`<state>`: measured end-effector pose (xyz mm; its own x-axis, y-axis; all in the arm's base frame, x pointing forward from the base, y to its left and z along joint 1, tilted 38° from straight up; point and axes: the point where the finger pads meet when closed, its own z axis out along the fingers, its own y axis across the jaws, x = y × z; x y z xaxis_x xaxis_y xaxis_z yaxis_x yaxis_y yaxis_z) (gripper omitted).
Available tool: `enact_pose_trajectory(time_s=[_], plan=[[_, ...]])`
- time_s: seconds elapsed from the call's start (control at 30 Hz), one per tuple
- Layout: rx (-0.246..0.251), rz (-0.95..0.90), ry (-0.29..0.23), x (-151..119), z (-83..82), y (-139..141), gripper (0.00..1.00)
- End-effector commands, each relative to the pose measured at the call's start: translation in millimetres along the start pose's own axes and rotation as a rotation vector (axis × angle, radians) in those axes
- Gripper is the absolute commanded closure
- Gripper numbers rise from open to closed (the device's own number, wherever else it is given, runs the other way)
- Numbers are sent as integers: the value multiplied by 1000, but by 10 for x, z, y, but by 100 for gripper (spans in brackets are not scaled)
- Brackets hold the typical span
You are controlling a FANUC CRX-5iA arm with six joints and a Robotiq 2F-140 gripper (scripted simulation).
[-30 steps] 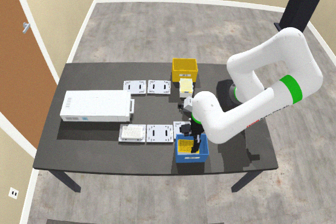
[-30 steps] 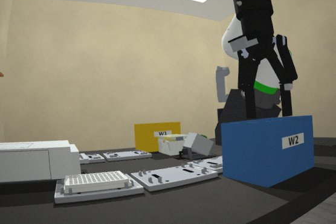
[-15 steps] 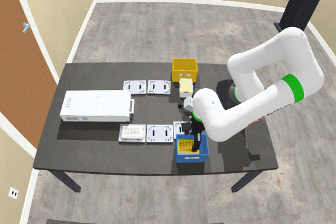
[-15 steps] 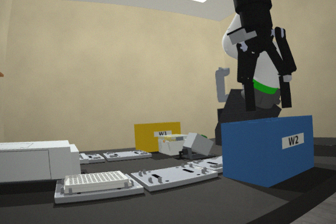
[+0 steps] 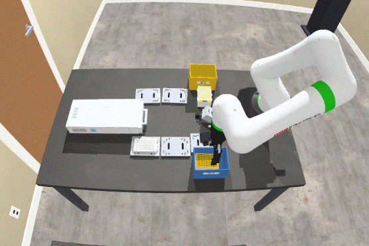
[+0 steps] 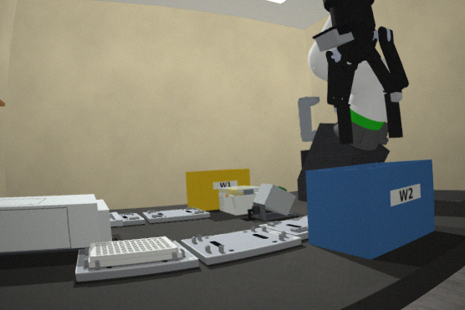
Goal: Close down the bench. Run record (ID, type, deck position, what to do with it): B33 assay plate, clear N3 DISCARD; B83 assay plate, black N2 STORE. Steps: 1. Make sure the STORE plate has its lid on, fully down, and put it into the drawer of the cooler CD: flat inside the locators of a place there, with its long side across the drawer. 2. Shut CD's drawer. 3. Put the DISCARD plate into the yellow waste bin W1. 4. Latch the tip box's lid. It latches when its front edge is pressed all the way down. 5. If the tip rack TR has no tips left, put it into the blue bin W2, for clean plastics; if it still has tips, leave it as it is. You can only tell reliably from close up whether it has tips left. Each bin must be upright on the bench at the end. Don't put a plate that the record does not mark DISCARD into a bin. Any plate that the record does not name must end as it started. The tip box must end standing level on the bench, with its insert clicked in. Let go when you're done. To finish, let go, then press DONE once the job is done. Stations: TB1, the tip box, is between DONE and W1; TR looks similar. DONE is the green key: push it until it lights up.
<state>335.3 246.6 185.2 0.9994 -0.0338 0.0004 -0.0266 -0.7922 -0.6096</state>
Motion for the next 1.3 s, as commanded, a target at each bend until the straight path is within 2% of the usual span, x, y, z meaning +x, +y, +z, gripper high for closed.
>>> enact_pose_trajectory(time_s=[0.0, 0.17, 0.27, 0.33, 1.1, 1.13, 1.27], plan=[[0, 0, 1, 4, -59, -1, 30], [0, 0, 1, 4, -60, -1, 30], [0, 100, 1, -13, -68, 118, 32], [0, 100, 1, -13, -68, 118, 32], [0, 140, 1, -133, -117, 948, 41], [0, 140, 1, -138, -119, 988, 90], [0, 140, 1, -161, -129, 1146, 90]])
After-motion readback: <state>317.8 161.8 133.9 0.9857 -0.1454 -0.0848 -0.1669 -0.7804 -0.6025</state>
